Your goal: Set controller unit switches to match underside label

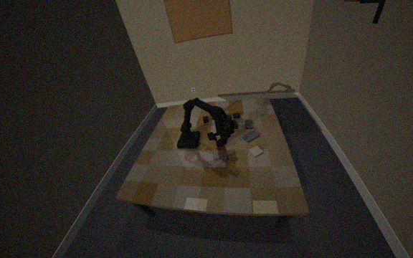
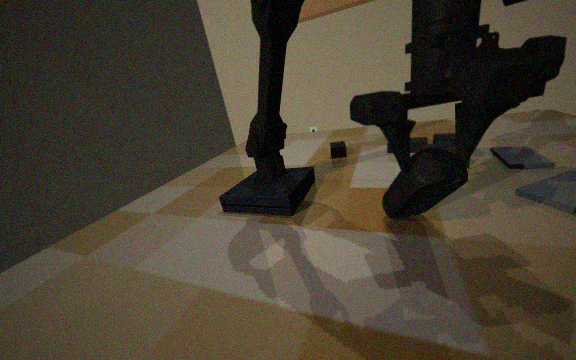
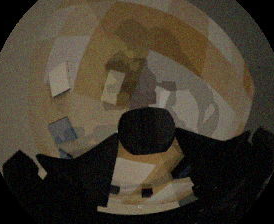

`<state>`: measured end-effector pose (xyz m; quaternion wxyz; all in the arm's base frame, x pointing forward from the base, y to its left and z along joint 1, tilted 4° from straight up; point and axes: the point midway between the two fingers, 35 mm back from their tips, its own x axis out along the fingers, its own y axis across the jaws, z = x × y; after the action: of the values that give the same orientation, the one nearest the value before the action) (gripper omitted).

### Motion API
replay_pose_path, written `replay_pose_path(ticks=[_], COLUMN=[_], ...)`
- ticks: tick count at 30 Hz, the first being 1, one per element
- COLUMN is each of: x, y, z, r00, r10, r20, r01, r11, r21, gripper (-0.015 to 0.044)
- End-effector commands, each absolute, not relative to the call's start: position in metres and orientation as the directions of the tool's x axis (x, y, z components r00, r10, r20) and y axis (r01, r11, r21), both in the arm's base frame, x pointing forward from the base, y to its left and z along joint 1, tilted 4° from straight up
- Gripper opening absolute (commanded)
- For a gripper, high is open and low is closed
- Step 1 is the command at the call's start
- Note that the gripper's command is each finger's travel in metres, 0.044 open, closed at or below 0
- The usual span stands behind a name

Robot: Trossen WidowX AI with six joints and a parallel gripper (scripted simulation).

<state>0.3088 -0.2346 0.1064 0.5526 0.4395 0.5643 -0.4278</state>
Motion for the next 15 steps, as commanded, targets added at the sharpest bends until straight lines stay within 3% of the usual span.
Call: replay_pose_path(ticks=[1, 15], x=[0.307, 0.304], y=[-0.229, -0.219], z=[0.108, 0.112], r00=[-0.005, -0.005], r10=[0.034, 0.034], r20=[-0.999, -0.999], r01=[0.970, 0.970], r11=[0.243, 0.243], r21=[0.004, 0.004], gripper=[0.0336, 0.0336])
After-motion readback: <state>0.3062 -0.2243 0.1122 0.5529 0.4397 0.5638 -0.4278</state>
